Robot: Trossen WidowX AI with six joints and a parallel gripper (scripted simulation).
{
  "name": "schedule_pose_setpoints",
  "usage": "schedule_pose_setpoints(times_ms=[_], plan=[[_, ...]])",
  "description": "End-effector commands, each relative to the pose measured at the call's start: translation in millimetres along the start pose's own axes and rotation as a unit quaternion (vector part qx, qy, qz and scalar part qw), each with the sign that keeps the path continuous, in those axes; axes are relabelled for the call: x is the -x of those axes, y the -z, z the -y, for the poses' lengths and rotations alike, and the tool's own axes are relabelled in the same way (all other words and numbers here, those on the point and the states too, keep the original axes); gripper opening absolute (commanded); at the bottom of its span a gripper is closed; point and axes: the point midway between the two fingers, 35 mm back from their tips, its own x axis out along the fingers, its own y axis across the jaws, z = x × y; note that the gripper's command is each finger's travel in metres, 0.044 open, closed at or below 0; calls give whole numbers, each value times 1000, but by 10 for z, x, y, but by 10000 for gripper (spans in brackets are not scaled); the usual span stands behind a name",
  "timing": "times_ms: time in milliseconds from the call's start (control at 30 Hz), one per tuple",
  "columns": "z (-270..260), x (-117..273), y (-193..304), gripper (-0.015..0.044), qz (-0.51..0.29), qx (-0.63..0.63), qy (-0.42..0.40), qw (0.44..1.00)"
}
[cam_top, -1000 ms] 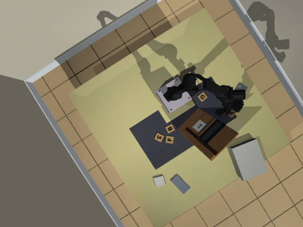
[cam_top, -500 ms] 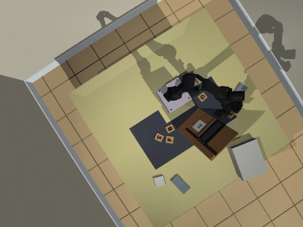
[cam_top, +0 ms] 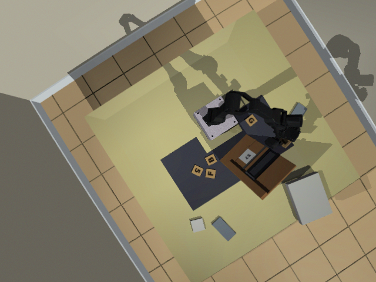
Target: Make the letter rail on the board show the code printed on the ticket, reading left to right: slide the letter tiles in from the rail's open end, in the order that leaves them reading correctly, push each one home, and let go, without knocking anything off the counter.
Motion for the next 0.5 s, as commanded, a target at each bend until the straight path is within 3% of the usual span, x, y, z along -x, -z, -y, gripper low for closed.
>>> schedule_pose_setpoints(times_ms=[0, 467], plan=[[16, 24, -33, 0, 5, -1, -4, 1000], [87, 21, -32, 0, 5, -1, -3, 1000]])
